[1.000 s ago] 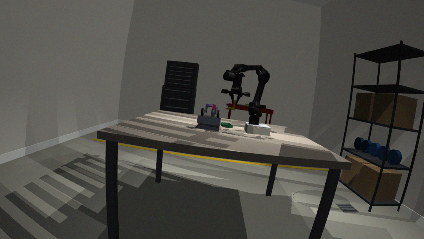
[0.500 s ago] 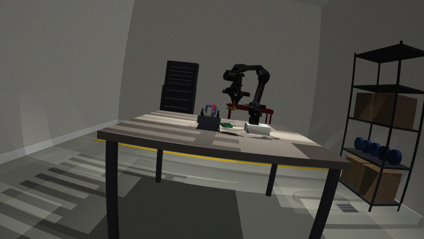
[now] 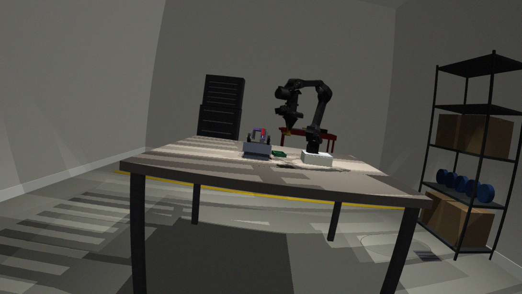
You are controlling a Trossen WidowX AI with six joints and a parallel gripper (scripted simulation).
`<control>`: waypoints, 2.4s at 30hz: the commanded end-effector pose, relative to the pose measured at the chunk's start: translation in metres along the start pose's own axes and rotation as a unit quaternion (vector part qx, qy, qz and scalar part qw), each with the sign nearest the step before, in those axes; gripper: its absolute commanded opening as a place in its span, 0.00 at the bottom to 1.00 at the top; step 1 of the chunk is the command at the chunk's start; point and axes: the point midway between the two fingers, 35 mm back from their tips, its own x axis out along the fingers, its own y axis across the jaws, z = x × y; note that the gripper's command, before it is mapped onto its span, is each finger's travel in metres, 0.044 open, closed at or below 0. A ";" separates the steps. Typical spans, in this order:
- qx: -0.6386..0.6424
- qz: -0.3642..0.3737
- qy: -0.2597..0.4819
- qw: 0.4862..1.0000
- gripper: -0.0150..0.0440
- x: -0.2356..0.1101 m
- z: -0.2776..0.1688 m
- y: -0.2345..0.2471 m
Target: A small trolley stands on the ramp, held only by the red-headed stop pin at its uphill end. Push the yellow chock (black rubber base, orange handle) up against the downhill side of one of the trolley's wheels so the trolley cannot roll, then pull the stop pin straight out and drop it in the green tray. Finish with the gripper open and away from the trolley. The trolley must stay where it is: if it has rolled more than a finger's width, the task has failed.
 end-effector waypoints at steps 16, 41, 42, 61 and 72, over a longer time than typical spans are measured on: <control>0.315 -0.002 -0.002 0.949 0.25 0.000 0.000 0.000; 0.687 -0.002 -0.002 0.727 0.25 0.000 0.000 0.000; 0.699 -0.002 -0.002 0.715 0.25 0.000 0.000 0.000; 0.814 -0.003 -0.003 0.580 0.25 0.001 0.000 -0.008; 0.828 -0.004 -0.005 0.561 0.25 0.004 -0.004 -0.047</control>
